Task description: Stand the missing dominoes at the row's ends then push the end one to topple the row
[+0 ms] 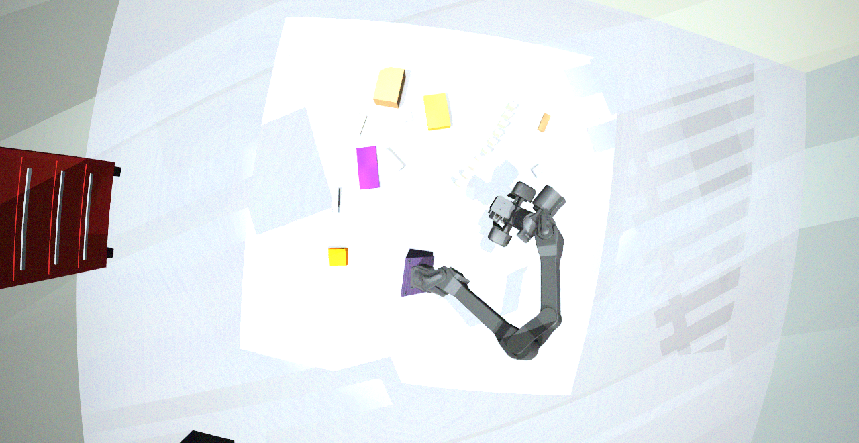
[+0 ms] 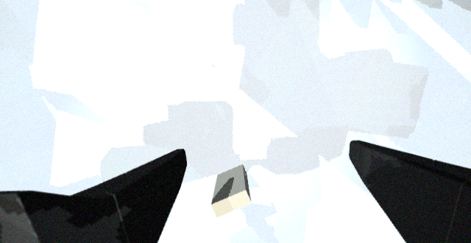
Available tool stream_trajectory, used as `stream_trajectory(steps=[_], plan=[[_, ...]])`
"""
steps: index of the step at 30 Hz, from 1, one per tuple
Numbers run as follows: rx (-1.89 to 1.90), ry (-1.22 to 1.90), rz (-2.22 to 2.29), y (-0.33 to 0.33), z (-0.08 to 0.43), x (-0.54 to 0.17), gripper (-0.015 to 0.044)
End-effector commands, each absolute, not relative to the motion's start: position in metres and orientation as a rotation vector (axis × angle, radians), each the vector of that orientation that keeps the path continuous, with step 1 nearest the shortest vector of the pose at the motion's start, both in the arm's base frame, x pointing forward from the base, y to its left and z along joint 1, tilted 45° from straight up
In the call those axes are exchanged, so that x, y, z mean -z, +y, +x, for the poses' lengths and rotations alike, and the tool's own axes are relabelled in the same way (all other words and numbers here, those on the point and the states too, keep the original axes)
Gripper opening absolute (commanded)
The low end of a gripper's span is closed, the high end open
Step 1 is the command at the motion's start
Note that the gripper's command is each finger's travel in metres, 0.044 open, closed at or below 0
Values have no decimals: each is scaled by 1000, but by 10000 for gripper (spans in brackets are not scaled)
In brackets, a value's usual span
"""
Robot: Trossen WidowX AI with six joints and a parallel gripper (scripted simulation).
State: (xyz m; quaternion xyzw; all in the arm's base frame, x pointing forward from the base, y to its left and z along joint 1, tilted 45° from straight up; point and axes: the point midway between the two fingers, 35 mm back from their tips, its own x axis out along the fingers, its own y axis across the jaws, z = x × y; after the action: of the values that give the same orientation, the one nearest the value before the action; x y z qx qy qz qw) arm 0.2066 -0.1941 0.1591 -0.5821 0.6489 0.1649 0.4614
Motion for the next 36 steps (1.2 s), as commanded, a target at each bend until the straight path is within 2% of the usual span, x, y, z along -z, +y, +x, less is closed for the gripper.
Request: stream_trajectory(steps=[1, 12, 22, 36], plan=[[-648, 1827, -1667, -184, 178, -199, 440], [-649, 1826, -1667, -184, 177, -198, 440], [-645, 1829, -1670, -229, 174, -155, 440], [-645, 1830, -1671, -240, 173, -145, 440]])
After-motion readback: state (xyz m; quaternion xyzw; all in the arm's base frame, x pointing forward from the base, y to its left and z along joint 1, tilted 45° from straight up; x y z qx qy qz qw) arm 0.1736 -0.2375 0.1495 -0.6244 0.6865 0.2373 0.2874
